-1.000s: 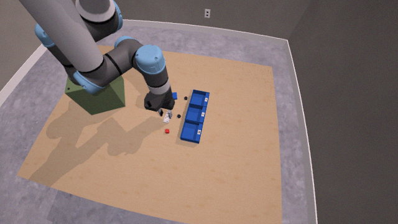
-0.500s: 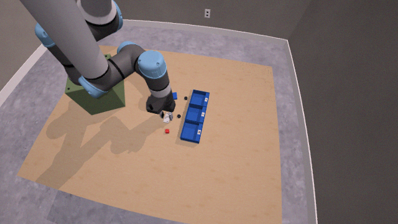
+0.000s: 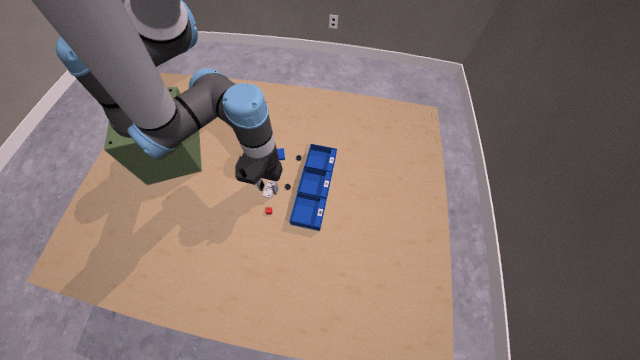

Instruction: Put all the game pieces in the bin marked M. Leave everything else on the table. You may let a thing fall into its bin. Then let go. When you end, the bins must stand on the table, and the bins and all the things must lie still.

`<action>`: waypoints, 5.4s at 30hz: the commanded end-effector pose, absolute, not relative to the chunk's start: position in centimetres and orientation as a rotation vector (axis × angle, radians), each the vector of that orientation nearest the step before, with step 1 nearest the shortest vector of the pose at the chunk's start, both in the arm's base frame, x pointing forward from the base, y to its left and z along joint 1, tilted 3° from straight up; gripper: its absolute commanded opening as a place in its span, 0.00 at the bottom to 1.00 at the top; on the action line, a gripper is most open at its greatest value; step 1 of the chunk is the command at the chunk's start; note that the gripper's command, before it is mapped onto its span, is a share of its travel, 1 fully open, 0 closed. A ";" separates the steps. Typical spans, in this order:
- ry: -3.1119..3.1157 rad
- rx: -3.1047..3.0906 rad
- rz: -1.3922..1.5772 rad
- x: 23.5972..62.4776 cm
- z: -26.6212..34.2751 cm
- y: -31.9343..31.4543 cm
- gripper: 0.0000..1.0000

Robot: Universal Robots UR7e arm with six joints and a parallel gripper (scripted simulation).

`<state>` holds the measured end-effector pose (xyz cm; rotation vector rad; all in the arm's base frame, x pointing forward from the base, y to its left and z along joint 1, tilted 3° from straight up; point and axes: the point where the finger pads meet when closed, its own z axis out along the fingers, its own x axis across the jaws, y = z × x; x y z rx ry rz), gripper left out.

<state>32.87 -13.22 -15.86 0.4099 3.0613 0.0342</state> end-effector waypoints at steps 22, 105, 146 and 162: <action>3.060 0.410 0.033 32.9 -15.8 -13.2 0.49; 3.064 0.374 0.032 43.7 -8.7 -21.2 0.49; 3.064 0.374 0.032 43.4 -9.5 -20.9 0.49; 3.064 0.374 0.032 43.5 -12.3 -20.8 0.49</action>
